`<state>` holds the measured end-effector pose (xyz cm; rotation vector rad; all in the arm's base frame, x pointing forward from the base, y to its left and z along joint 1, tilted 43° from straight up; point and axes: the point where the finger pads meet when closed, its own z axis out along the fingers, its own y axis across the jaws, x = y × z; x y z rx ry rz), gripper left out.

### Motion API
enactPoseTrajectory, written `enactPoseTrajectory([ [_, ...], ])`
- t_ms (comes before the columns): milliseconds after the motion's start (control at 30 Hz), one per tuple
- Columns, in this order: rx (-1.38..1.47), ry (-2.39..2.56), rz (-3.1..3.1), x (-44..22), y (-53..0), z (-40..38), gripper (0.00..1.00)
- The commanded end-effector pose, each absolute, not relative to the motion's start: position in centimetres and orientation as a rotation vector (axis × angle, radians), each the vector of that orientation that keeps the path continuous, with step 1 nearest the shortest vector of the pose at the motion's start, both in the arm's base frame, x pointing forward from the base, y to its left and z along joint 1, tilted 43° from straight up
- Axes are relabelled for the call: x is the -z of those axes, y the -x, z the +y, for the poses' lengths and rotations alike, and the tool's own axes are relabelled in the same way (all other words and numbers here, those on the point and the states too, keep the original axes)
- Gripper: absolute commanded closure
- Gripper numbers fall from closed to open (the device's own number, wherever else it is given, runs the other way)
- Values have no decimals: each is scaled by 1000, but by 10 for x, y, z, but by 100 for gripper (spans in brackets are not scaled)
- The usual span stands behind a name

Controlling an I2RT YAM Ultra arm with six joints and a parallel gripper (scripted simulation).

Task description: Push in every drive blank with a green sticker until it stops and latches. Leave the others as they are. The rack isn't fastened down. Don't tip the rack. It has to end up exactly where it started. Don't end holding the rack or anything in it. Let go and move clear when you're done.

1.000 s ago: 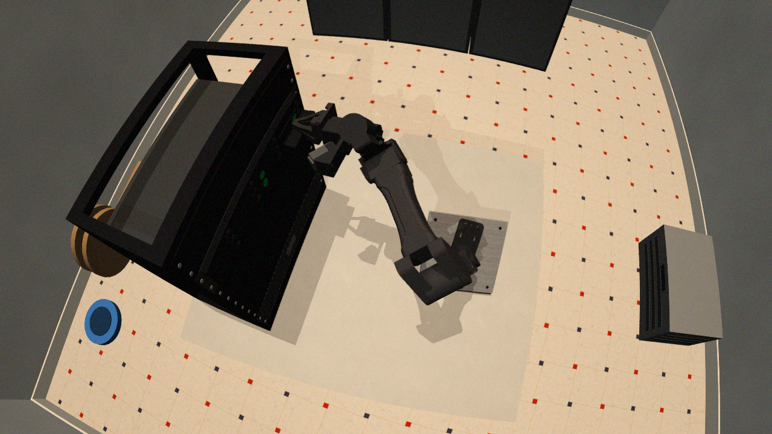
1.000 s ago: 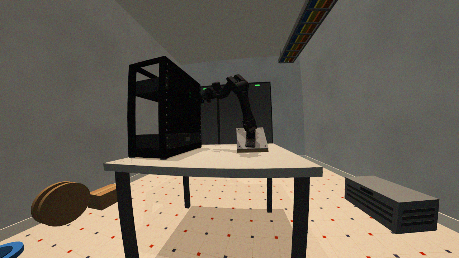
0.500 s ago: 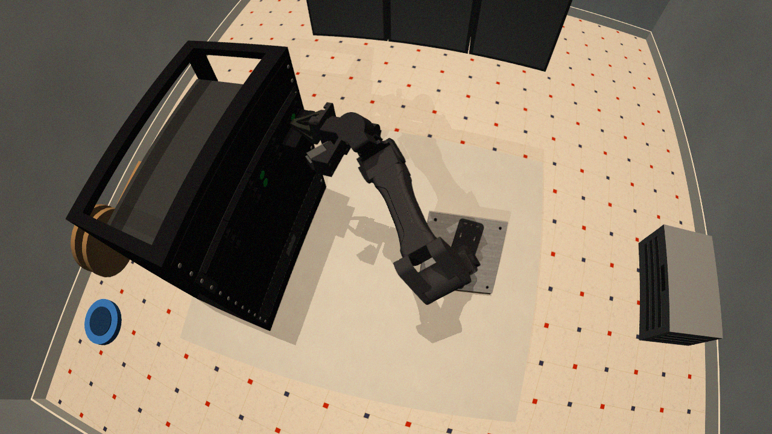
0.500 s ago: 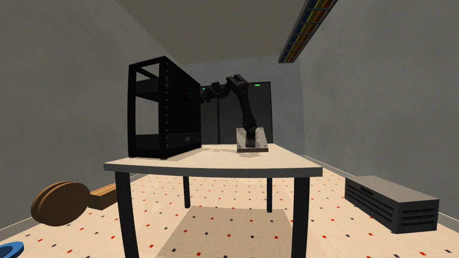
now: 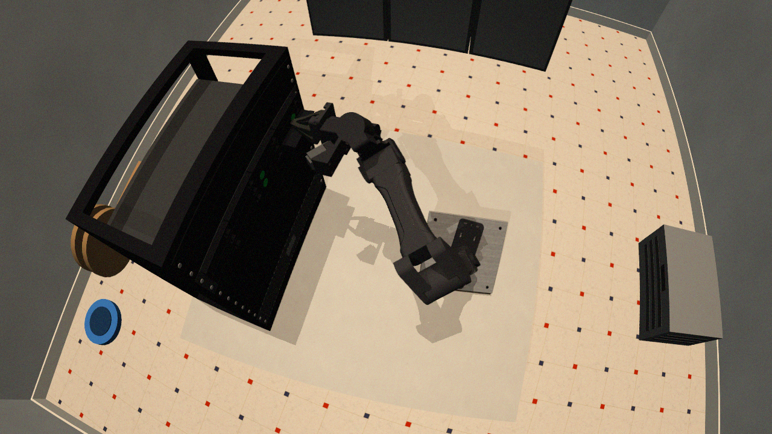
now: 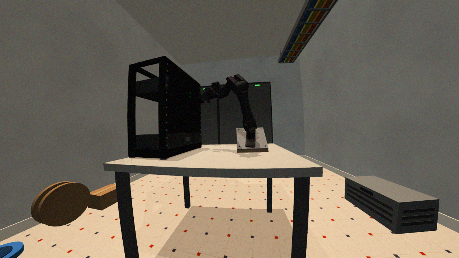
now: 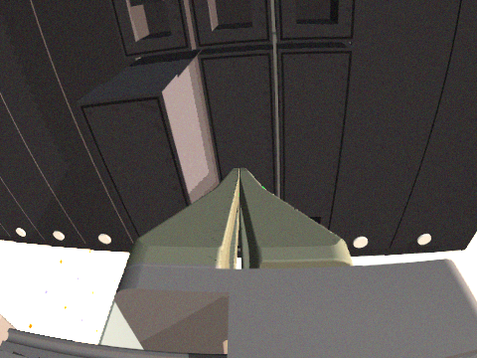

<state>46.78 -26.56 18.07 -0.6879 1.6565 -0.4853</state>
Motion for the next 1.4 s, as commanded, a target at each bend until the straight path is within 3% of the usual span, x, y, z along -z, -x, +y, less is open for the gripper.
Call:
enactPoseTrajectory([
  [0,621,716,1525,-238,-490,-273,100],
  [1367,632,719,1513,-246,-487,-271,100],
])
